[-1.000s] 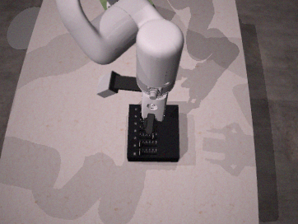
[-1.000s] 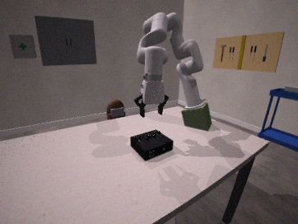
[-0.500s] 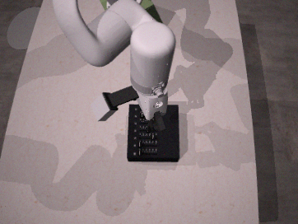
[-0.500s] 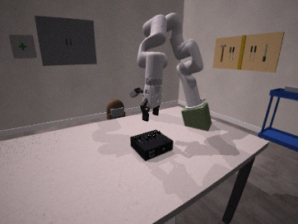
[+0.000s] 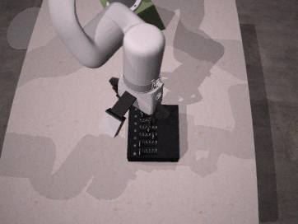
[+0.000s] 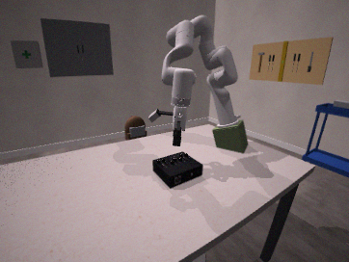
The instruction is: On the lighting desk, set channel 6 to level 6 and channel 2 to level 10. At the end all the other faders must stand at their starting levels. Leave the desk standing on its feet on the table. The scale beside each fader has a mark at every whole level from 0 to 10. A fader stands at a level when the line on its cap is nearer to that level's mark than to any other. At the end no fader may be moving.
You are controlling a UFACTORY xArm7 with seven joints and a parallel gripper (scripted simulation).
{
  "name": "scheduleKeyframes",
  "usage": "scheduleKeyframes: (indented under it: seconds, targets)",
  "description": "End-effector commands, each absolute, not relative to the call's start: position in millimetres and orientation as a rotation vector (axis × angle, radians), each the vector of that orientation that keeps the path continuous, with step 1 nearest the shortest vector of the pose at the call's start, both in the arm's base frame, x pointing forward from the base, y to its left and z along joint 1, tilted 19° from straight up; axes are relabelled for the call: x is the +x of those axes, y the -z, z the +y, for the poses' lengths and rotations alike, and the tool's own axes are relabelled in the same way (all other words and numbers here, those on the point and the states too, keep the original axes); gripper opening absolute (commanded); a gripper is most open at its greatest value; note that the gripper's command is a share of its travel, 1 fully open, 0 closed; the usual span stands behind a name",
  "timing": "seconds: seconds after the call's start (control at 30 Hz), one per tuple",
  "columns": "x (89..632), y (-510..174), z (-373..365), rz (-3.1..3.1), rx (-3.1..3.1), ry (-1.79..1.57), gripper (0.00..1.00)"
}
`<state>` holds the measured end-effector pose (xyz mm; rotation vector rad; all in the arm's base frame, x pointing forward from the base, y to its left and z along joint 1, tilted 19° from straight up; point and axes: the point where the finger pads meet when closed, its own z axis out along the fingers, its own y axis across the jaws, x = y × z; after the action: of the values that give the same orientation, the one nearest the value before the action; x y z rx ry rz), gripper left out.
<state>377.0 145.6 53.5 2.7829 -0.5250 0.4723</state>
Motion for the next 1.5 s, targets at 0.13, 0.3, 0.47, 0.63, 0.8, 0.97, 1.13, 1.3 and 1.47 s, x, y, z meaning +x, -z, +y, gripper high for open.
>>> scheduleKeyframes:
  seconds: [0.13,0.3,0.47,0.63,0.8,0.97,1.13,1.3,1.47]
  targets:
    - [374,-43,130,-0.020,2.808,-0.393,1.00]
    - [371,-38,124,0.334,2.761,-0.348,1.00]
    - [369,-35,120,0.599,2.699,-0.312,1.00]
    - [368,-34,118,0.854,2.616,-0.273,1.00]
    - [368,-34,118,1.084,2.520,-0.234,1.00]
    - [367,-34,118,1.312,2.405,-0.191,0.00]
    - [367,-34,118,1.532,2.273,-0.142,0.00]
    - [367,-34,118,1.736,2.131,-0.087,0.00]
    - [367,-34,118,1.910,1.996,-0.028,0.00]
